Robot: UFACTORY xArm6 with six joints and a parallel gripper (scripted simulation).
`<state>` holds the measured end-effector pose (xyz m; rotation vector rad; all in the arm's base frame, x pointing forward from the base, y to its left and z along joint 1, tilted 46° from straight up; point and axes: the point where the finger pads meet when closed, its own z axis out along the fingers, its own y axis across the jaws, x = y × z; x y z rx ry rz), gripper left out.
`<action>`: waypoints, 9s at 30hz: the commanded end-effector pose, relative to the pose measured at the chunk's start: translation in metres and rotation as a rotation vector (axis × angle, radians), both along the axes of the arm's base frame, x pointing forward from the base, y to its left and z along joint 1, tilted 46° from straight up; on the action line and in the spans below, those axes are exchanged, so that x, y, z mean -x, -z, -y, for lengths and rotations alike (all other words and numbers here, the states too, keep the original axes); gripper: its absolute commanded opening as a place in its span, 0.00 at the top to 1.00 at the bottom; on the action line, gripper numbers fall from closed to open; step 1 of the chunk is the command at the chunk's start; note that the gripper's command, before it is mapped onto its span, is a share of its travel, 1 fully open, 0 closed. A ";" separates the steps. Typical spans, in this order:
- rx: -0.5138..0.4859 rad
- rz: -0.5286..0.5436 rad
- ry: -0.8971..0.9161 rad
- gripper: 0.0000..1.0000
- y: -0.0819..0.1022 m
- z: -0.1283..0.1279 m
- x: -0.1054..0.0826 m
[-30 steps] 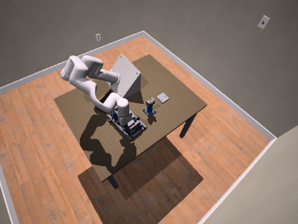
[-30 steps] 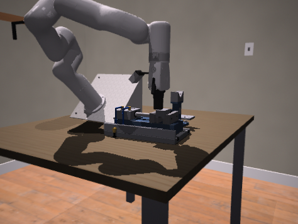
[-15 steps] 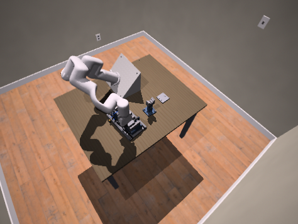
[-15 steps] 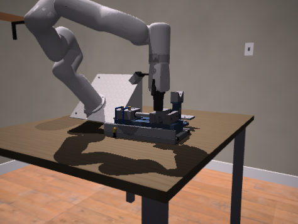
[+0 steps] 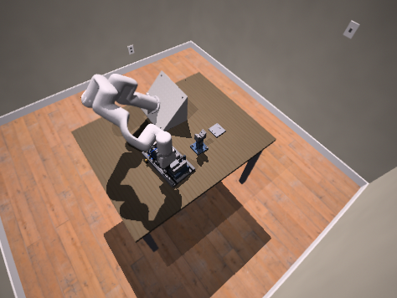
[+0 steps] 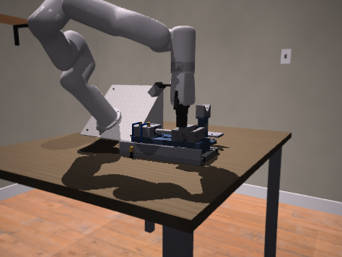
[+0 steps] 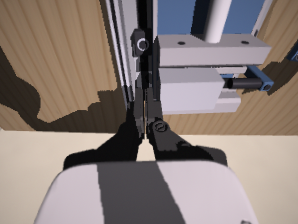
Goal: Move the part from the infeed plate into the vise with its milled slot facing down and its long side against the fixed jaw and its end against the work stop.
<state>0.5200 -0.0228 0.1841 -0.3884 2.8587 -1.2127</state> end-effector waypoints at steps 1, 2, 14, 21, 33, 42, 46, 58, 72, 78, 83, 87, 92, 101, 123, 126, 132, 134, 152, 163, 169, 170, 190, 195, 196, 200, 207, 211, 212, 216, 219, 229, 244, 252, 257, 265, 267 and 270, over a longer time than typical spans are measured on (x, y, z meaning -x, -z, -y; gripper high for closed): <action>-0.001 0.003 -0.002 1.00 -0.001 -0.001 -0.001; -0.001 0.003 -0.002 1.00 -0.001 -0.001 -0.001; -0.001 0.003 -0.002 1.00 -0.001 -0.001 -0.002; -0.001 0.003 -0.002 1.00 -0.001 -0.001 -0.002; -0.001 0.003 -0.002 1.00 -0.001 -0.001 -0.002; -0.001 0.003 -0.002 1.00 0.000 0.000 -0.002; -0.001 0.003 -0.002 1.00 0.000 0.001 -0.002; -0.001 0.003 -0.002 1.00 0.002 0.003 -0.002; -0.001 0.003 -0.002 1.00 0.005 0.005 -0.003; -0.001 0.003 -0.002 1.00 0.005 0.006 -0.003; -0.001 0.003 -0.002 1.00 0.005 0.006 -0.003; -0.001 0.003 -0.002 1.00 0.006 0.006 -0.003; -0.001 0.003 -0.002 1.00 0.006 0.006 -0.003; -0.001 0.003 -0.002 1.00 0.006 0.006 -0.003; -0.001 0.003 -0.002 1.00 0.006 0.006 -0.003; -0.001 0.003 -0.002 1.00 0.006 0.006 -0.003; -0.001 0.003 -0.002 1.00 0.006 0.006 -0.003; -0.001 0.003 -0.002 1.00 0.006 0.005 -0.003; -0.001 0.003 -0.002 1.00 0.008 0.004 -0.002; -0.001 0.003 -0.002 1.00 0.009 0.003 -0.002; -0.001 0.003 -0.002 1.00 0.010 0.002 -0.002; -0.001 0.003 -0.002 1.00 0.010 0.002 -0.001; -0.001 0.003 -0.002 1.00 0.014 -0.002 0.000; -0.001 0.003 -0.002 1.00 0.014 -0.002 0.000; -0.001 0.003 -0.002 1.00 0.014 -0.002 0.000; -0.001 0.003 -0.002 1.00 0.015 -0.003 0.000; -0.001 0.003 -0.002 1.00 0.017 -0.005 0.001; -0.001 0.003 -0.002 1.00 0.017 -0.005 0.001; -0.001 0.003 -0.002 1.00 0.018 -0.005 0.001; -0.001 0.003 -0.002 1.00 0.018 -0.006 0.001; -0.001 0.003 -0.002 1.00 0.019 -0.007 0.001; -0.001 0.003 -0.002 1.00 0.021 -0.008 0.002; -0.001 0.003 -0.002 1.00 0.023 -0.011 0.003; -0.001 0.003 -0.002 1.00 0.024 -0.012 0.003; -0.001 0.003 -0.002 1.00 0.025 -0.012 0.003; -0.001 0.003 -0.002 1.00 0.026 -0.013 0.003; -0.001 0.003 -0.002 1.00 0.026 -0.013 0.003; -0.001 0.003 -0.002 1.00 0.026 -0.014 0.004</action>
